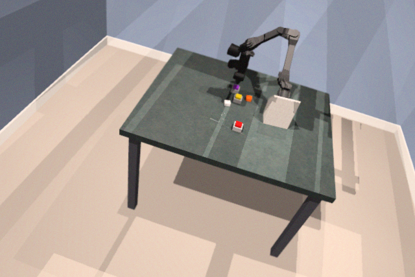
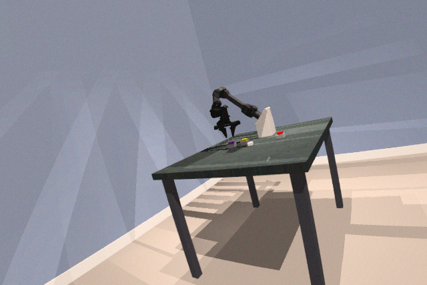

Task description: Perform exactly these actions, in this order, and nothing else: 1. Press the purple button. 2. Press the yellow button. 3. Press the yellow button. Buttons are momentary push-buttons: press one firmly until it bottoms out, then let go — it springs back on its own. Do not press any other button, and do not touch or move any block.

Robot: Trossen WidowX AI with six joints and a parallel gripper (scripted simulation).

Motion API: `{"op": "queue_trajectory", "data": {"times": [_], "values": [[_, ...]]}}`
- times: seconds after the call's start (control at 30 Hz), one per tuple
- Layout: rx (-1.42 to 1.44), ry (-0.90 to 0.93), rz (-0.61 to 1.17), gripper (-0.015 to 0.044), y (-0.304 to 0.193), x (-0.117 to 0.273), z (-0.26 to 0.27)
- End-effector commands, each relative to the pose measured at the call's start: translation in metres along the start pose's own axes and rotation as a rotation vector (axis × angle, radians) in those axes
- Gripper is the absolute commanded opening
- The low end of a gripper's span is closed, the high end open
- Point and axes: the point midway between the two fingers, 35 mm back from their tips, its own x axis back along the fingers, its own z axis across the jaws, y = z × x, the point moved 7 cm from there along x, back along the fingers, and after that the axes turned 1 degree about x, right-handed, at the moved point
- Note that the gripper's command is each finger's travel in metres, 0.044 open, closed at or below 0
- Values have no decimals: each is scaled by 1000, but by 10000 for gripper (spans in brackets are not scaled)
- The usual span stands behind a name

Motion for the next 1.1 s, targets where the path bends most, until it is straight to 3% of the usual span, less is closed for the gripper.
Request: {"op": "queue_trajectory", "data": {"times": [0.0,0.1,1.07], "values": [[3,3,-6,85,-1,-8,1],[3,3,-6,20,-1,-8,1],[3,3,-6,20,0,-34,1]]}}
